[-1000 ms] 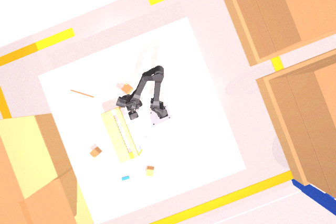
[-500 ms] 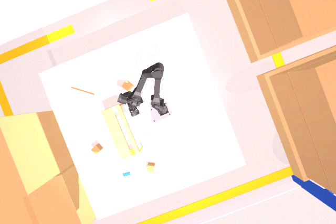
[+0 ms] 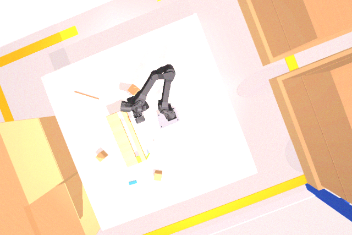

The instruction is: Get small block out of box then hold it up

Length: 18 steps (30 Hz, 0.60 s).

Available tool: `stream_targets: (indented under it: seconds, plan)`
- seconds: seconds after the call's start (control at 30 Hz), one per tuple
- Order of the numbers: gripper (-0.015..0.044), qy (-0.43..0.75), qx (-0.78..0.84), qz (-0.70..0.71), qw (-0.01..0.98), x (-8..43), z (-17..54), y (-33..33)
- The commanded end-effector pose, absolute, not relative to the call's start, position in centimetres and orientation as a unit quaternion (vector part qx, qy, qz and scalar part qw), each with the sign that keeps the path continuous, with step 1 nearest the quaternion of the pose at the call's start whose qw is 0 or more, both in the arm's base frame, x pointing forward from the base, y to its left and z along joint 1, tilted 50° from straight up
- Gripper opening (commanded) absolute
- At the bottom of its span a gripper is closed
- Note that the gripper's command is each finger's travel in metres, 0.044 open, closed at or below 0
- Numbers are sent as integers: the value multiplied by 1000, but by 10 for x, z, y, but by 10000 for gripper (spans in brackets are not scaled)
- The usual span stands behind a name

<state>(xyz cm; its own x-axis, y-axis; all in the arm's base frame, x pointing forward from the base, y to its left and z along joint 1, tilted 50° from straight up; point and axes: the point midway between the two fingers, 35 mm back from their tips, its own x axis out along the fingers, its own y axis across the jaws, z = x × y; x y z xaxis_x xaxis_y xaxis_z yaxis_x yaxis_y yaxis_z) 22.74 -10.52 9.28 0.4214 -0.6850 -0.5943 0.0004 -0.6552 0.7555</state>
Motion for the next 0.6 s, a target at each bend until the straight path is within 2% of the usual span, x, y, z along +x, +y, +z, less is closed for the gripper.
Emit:
stream_targets:
  seconds: [0.0, 0.2, 0.57]
  plan:
    - [0, -228, 770, -482, 351, 227, 108, -94]
    - [0, -223, 767, -483, 359, 228, 110, -91]
    - [0, -137, 695, -514, 484, 230, 113, -82]
